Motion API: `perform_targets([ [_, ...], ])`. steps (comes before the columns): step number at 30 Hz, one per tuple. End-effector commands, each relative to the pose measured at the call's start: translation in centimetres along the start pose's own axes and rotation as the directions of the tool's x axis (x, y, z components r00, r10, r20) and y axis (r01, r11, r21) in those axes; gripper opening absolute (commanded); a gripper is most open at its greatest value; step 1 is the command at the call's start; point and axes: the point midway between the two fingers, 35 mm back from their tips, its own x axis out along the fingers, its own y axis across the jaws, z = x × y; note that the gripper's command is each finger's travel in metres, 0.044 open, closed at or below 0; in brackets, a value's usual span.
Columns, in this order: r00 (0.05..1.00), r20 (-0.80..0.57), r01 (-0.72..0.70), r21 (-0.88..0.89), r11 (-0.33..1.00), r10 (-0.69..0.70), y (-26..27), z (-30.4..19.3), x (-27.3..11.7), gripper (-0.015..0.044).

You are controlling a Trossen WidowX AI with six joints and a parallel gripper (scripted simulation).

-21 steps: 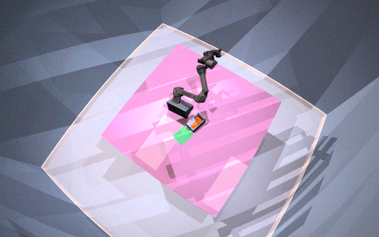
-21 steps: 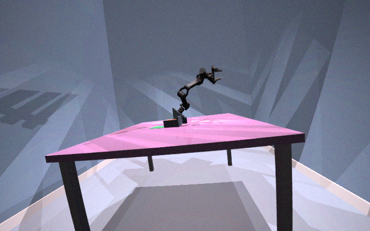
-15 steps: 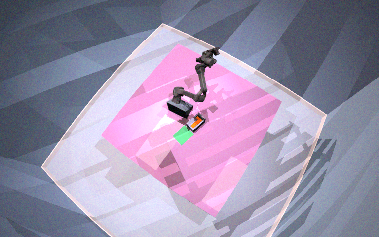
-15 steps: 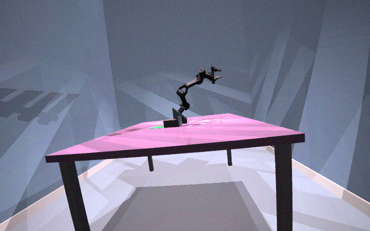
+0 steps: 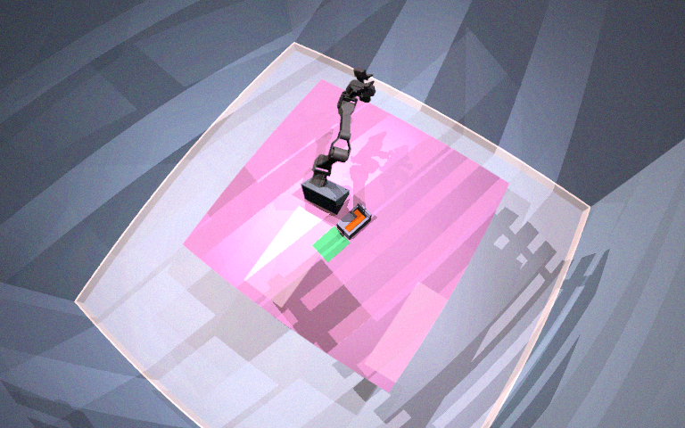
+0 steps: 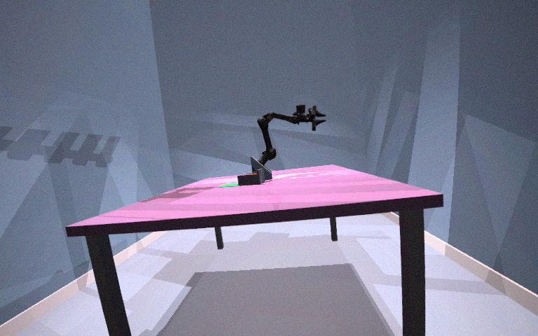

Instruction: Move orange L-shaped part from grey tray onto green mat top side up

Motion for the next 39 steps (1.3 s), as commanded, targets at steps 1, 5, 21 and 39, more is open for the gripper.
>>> perform_targets([
  [1, 0.994, -0.006, 0.105, -0.295, 0.950, -0.112, -4.1, -2.5, 2.2, 0.0180],
  [5, 0.972, 0.032, 0.215, -0.525, 0.823, -0.233, -8.4, -2.6, 4.1, 0.0180],
  [21, 0.488, 0.291, 0.579, -0.813, 0.057, -0.823, -31.9, 10.2, 1.8, 0.0180],
  [39, -0.246, 0.039, 0.826, -0.514, -0.231, -0.968, -41.2, 25.1, -23.2, 0.0180],
])
